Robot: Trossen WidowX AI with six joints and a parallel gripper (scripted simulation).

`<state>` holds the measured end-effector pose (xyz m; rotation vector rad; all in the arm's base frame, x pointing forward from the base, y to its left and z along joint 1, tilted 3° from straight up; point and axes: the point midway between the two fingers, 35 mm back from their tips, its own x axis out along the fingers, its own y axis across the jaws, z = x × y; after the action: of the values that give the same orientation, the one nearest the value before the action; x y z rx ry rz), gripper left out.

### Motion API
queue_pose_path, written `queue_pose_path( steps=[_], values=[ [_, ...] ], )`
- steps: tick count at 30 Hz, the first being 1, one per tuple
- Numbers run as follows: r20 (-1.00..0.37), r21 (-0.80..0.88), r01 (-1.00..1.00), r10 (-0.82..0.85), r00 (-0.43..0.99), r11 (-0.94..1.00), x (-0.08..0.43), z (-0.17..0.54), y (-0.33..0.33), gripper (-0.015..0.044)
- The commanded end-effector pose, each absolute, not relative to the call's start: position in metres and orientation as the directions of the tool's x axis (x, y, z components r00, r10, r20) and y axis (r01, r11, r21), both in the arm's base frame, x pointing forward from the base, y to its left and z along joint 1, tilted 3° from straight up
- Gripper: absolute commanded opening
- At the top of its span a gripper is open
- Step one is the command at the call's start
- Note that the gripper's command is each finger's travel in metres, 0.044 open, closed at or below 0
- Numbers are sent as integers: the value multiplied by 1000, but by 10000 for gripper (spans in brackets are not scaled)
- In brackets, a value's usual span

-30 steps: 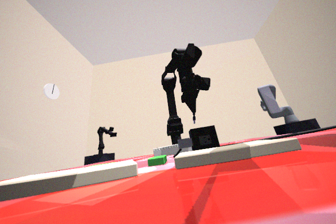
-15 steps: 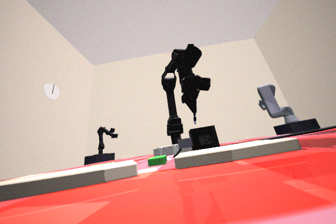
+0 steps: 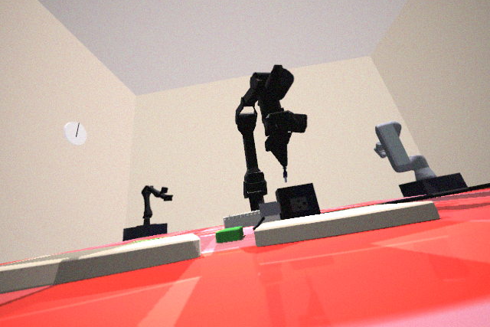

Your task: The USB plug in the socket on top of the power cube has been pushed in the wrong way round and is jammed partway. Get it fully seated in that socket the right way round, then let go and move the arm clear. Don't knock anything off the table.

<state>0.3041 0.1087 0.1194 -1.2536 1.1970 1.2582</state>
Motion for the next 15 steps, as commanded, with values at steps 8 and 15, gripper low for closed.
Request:
queue_pose_path(
  steps=[8,15],
  values=[
    [-1000,10,-998,7,-10,-63,304,119,110,0],
    [-1000,10,-998,13,-11,-63,304,119,111,0]
  ],
)
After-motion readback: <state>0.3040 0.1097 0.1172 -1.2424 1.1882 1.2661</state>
